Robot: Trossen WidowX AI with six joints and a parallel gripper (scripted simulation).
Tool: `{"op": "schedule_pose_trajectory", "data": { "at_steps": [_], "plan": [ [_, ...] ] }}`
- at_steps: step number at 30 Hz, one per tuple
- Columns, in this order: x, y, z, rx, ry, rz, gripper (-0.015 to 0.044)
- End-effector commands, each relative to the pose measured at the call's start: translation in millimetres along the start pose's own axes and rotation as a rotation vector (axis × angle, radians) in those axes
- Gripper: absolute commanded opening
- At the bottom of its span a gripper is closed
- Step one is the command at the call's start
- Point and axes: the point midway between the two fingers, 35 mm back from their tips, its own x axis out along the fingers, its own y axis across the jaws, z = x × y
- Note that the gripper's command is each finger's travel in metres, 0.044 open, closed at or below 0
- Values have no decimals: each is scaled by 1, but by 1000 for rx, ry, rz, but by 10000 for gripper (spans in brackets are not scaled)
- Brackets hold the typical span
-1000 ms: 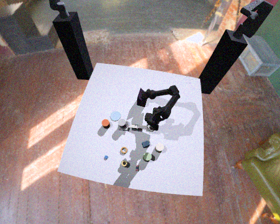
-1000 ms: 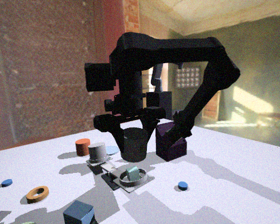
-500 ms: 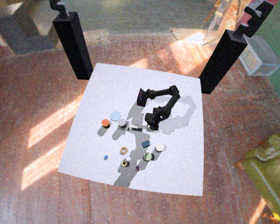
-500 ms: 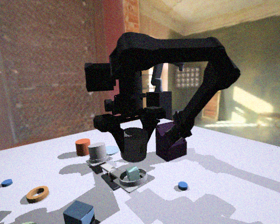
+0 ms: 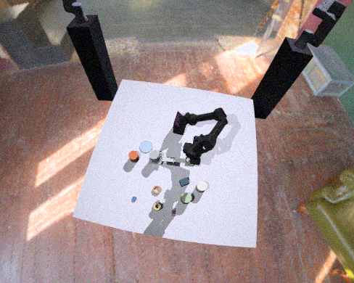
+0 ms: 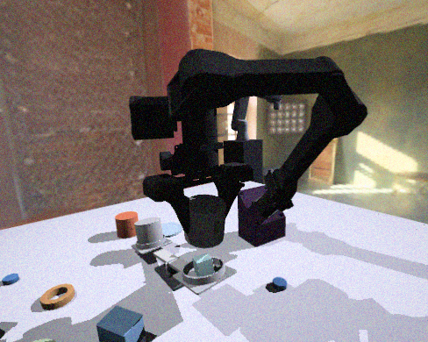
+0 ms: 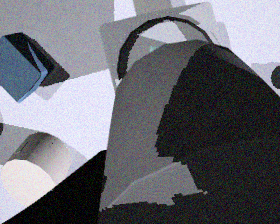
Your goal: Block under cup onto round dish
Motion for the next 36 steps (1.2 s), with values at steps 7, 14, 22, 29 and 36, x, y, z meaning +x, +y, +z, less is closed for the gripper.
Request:
{"op": "schedule_pose_trajectory", "data": {
  "at_steps": [7,14,22,29,36],
  "plan": [
    [24,-11,-29,-11,-28,-7,0],
    [51,-31,-63,-29,-42,-7,0],
    [78,-62,-98,-48,-24,-1,0],
    [91,-82,-116,-55,2,0,0],
    [113,-81,-116,-56,2,0,0]
  ]
}}
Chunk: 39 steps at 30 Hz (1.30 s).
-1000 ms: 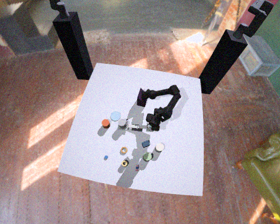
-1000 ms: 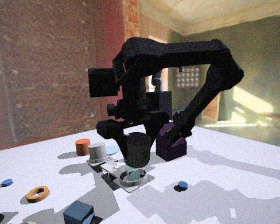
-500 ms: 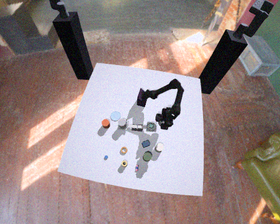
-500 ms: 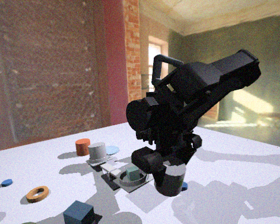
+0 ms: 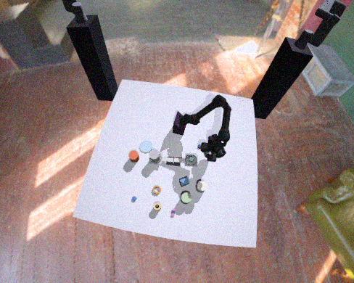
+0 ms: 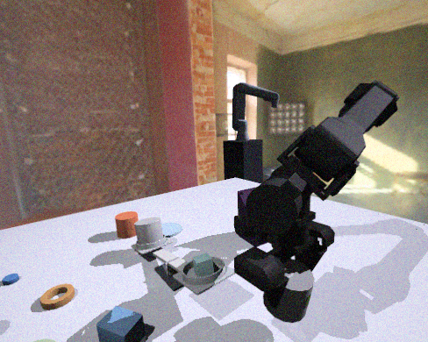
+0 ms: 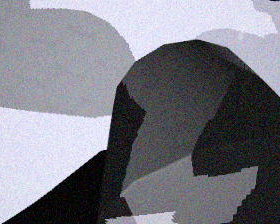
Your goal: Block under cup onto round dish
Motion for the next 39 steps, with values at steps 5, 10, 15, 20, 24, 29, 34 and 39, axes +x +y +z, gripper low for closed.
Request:
{"op": "schedule_pose_trajectory", "data": {
  "at_steps": [5,10,15,20,24,29,34,39],
  "plan": [
    [26,-1,0,4,-1,1,0],
    [28,-1,0,3,-1,1,0],
    [36,-1,0,3,-1,1,0],
    [44,-1,0,4,0,1,0],
    [41,-2,-1,2,4,-2,79],
    [41,-2,-1,2,4,-2,210],
    [41,-2,-1,2,4,-2,341],
    [21,0,1,2,-2,-1,440]
  ]
}}
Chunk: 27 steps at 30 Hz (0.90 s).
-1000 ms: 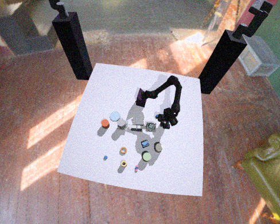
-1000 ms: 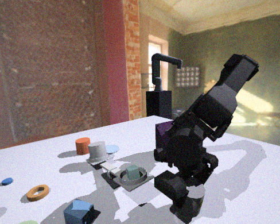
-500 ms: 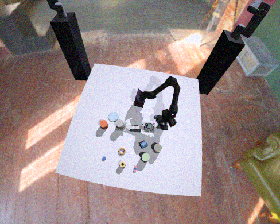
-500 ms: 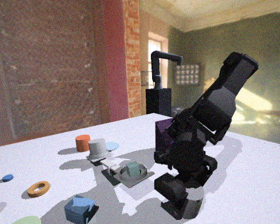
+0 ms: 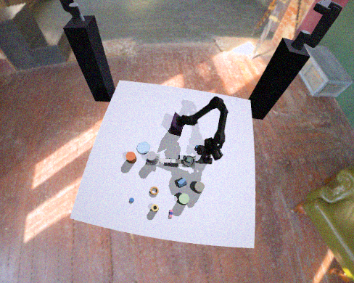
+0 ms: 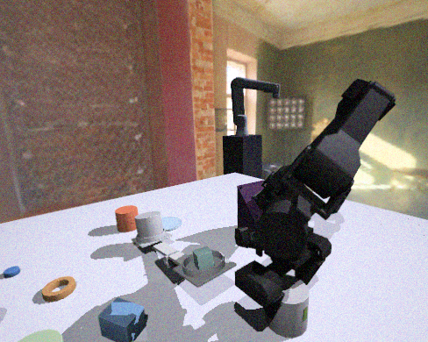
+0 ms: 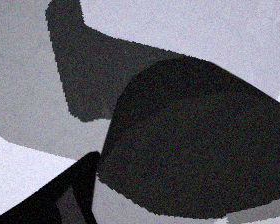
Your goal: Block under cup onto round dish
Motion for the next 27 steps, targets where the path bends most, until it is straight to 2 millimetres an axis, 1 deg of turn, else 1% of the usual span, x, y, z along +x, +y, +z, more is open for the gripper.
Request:
{"op": "schedule_pose_trajectory", "data": {
  "at_steps": [1,2,3,8,10,15,19,24,27],
  "plan": [
    [-29,3,-1,-4,2,12,440],
    [-41,2,-1,-3,2,13,440],
    [-47,2,-1,-3,2,14,440],
    [-49,1,-1,-2,2,14,440],
    [-52,4,0,2,4,26,387],
    [-66,21,8,2,14,101,260],
    [-68,24,12,-45,5,105,260],
    [-83,35,31,5,-39,185,260],
    [-83,36,33,-49,-49,181,260]
  ]
}}
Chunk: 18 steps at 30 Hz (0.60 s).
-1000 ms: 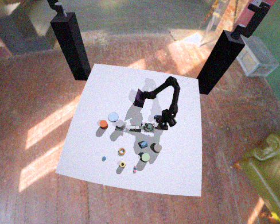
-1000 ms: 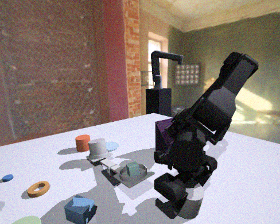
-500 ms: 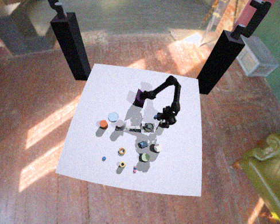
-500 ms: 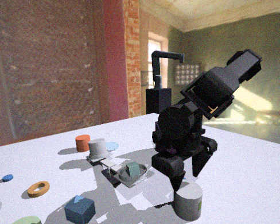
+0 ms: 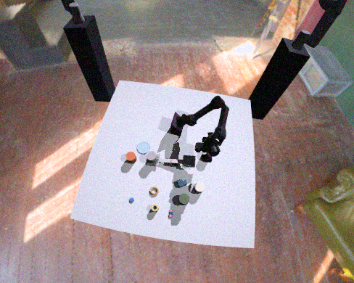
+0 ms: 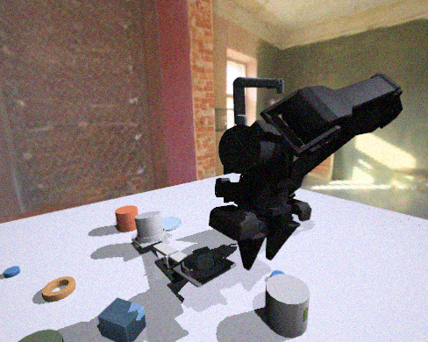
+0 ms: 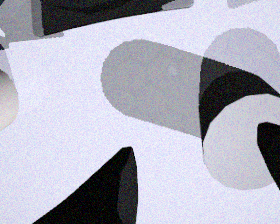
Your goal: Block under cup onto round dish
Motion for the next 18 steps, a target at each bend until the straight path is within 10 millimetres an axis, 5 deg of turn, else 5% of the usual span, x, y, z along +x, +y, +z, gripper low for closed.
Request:
{"op": "schedule_pose_trajectory", "data": {
  "at_steps": [1,18],
  "plan": [
    [-2,3,6,-47,-16,10,260],
    [-3,15,27,-611,-26,-32,260]
  ]
}}
